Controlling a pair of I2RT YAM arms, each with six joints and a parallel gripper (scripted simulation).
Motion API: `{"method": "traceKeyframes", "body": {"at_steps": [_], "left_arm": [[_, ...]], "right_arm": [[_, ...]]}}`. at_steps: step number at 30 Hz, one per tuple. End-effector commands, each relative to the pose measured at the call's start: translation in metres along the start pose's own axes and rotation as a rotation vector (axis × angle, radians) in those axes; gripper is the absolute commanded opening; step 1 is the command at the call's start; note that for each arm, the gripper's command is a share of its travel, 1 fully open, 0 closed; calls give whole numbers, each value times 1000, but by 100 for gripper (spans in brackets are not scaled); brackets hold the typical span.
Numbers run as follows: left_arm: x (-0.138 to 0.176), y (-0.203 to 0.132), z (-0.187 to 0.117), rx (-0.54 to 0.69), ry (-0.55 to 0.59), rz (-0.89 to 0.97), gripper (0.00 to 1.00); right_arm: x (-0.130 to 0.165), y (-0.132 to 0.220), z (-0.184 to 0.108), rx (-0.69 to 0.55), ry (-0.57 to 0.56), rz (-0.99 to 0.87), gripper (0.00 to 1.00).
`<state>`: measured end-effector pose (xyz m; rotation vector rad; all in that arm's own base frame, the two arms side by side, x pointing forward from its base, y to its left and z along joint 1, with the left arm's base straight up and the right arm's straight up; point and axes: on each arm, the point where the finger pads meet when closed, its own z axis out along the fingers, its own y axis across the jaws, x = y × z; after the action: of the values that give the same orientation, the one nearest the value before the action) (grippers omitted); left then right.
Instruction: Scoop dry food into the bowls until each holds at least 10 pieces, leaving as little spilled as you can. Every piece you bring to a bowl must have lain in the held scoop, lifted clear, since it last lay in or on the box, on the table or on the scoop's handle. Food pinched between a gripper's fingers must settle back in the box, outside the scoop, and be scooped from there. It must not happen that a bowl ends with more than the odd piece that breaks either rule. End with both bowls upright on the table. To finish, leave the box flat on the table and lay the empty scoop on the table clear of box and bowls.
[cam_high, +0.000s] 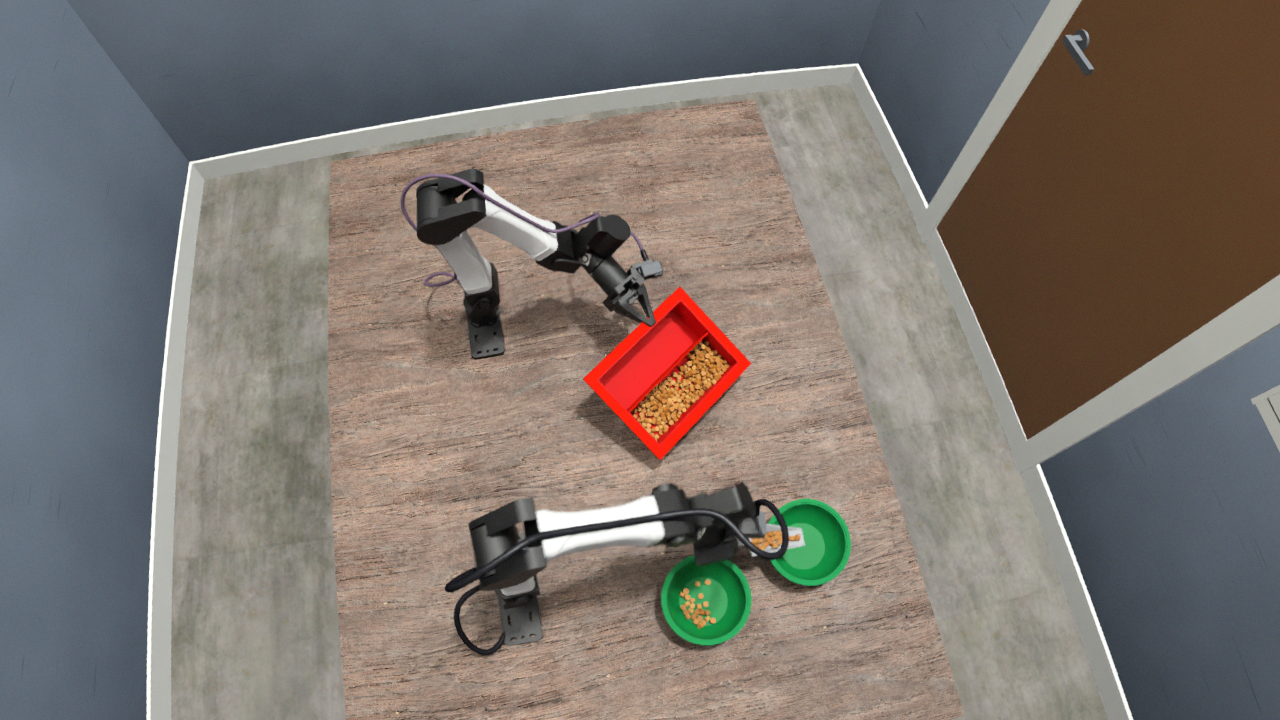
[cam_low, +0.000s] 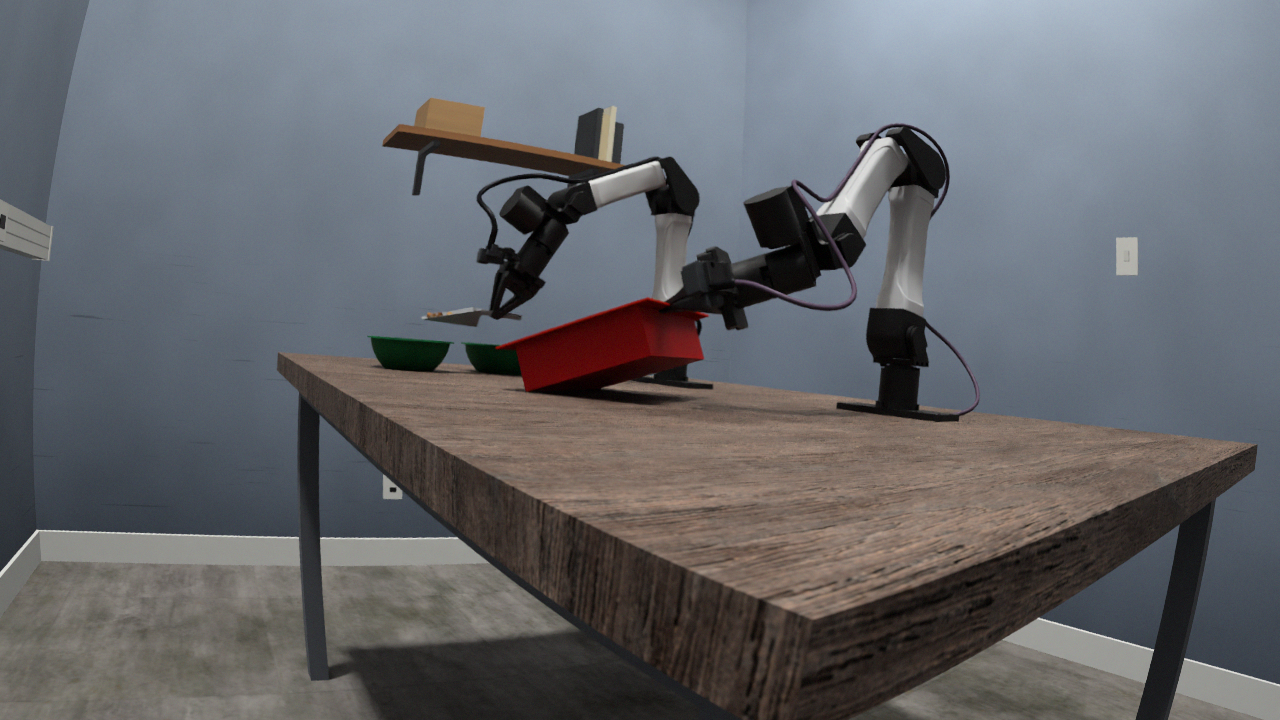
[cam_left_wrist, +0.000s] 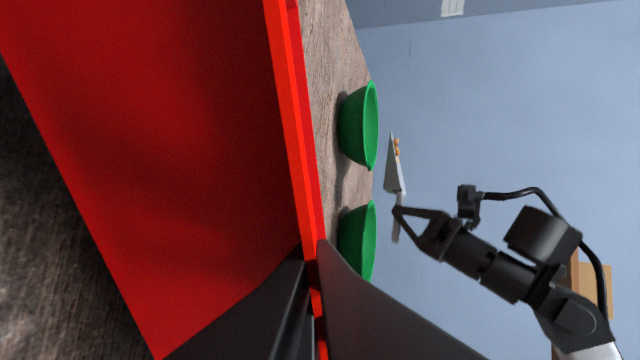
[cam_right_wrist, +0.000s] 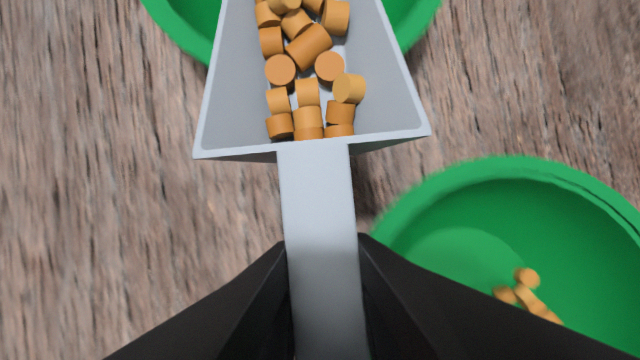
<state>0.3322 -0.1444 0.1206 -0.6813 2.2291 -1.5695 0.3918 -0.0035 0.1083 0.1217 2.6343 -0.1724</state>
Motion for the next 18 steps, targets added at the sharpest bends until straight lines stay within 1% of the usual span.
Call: {"method": "traceKeyframes", "body": {"at_steps": [1,3,8,13,16,17,18], "left_arm": [[-8,-35,-4,75,-15,116,0],[-8,-35,-4,75,-15,116,0],[-8,-35,-4,75,-15,116,0],[-8,-35,-4,75,-15,116,0],[-8,-35,-4,75,-15,116,0],[-8,-35,-4,75,-15,116,0],[-8,-35,-4,75,-15,116,0]], "right_arm": [[-40,-4,-4,116,-107,103,0],[-42,0,-1,134,-112,113,0],[-58,20,8,210,-167,165,0],[-63,37,14,221,-187,165,0],[-68,35,6,209,-202,169,0],[-74,31,-4,196,-222,175,0],[-74,31,-4,196,-222,175,0]]}}
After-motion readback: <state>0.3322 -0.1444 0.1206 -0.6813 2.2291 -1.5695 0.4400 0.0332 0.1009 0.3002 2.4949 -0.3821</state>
